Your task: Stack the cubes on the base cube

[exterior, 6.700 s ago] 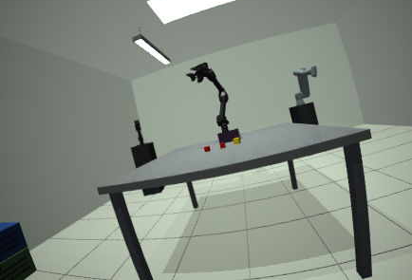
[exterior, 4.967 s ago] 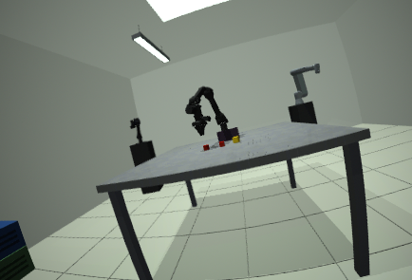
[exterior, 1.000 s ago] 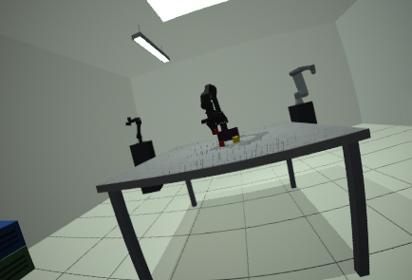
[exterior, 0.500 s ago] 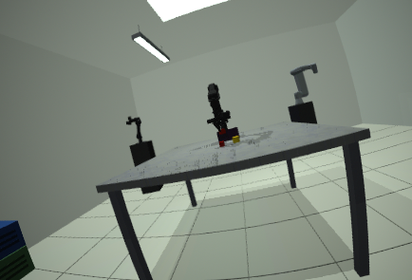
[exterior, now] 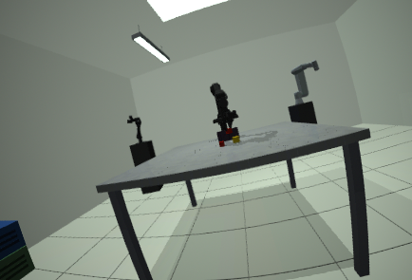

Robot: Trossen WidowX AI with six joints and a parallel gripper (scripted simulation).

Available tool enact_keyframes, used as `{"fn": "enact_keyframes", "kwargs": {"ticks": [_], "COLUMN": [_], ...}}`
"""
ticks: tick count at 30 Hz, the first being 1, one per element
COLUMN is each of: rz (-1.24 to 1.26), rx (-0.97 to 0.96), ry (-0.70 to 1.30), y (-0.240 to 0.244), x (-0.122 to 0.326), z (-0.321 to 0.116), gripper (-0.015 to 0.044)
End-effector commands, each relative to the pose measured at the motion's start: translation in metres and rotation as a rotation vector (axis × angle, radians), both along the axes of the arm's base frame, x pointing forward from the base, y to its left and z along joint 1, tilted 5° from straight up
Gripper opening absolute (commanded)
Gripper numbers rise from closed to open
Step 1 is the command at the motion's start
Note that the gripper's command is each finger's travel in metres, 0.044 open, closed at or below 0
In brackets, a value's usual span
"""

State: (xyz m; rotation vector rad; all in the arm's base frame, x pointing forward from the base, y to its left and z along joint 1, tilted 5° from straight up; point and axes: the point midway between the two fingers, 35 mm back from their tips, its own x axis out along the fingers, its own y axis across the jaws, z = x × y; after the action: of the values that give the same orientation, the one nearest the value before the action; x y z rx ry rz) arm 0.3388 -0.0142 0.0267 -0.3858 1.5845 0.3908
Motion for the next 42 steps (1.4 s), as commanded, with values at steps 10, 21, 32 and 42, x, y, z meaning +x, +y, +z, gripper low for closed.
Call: {"fn": "enact_keyframes", "kwargs": {"ticks": [10,21,32,42], "rz": [-0.178,-0.212,-0.214,-0.217], "rx": [-0.001,-0.002,-0.002,-0.002], "ry": [-0.002,-0.002,-0.002,-0.002], "y": [0.040,0.048,0.048,0.048], "x": [-0.007,-0.009,-0.010,-0.011], "z": [-0.006,-0.007,-0.022,-0.033], "gripper": [0.0105,0.0105,0.0105,0.0105]}}
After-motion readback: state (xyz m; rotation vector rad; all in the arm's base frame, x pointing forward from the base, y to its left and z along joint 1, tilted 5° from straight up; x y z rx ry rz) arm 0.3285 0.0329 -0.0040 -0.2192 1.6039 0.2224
